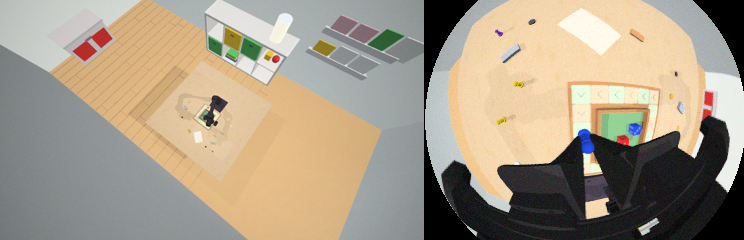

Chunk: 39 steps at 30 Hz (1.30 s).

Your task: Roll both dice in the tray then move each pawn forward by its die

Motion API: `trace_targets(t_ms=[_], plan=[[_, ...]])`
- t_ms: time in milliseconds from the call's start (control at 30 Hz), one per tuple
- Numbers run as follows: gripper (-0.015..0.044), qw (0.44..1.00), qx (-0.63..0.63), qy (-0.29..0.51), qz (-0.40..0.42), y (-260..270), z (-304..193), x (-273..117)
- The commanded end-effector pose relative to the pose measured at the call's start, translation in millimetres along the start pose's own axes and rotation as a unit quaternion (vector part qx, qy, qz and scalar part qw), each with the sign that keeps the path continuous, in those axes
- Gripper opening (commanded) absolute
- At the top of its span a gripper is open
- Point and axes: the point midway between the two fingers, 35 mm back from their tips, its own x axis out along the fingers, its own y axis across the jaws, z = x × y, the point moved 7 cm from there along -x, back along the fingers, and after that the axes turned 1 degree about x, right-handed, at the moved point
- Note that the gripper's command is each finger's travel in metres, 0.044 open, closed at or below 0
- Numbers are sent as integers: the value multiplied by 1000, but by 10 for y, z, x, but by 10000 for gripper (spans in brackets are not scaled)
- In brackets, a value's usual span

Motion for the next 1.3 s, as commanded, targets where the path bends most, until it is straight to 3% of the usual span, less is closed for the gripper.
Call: trace_targets(t_ms=[0,1267], plan=[[0,1000,3,-3,1,-4,-21,-89],[0,1000,5,0,3,97,-968,451]])
